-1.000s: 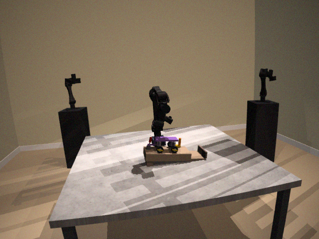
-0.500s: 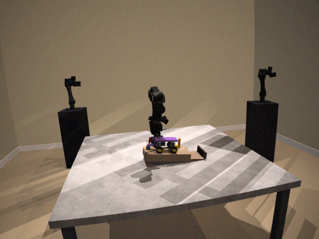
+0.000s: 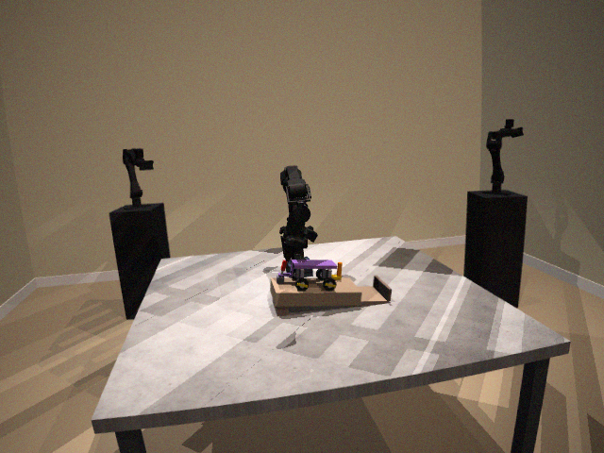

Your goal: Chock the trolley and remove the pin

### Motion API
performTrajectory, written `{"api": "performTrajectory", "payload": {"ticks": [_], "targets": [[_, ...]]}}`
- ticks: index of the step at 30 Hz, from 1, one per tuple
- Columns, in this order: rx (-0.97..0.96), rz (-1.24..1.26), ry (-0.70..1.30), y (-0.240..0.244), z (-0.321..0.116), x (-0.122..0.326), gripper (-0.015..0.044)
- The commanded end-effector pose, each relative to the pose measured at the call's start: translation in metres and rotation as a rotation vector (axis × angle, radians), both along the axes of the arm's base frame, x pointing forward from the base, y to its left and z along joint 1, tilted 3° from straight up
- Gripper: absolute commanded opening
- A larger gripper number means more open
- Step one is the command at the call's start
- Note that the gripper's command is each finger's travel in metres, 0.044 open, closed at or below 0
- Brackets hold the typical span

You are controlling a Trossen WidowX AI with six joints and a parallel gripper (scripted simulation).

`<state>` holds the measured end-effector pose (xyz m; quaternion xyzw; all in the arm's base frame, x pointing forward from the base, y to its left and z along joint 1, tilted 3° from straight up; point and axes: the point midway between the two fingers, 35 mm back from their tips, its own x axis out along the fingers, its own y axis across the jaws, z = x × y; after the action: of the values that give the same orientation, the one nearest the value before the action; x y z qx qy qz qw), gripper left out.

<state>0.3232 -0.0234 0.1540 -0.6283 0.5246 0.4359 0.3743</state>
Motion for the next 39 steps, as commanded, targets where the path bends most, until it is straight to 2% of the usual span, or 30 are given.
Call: {"api": "performTrajectory", "payload": {"ticks": [1,34,39], "targets": [[-0.005,0.000,-0.001,-0.004,-0.004,0.000,0.0190],[-0.006,0.000,-0.001,-0.017,-0.042,0.003,0.0190],[-0.002,-0.001,-0.001,-0.015,-0.040,0.003,0.0059]]}}
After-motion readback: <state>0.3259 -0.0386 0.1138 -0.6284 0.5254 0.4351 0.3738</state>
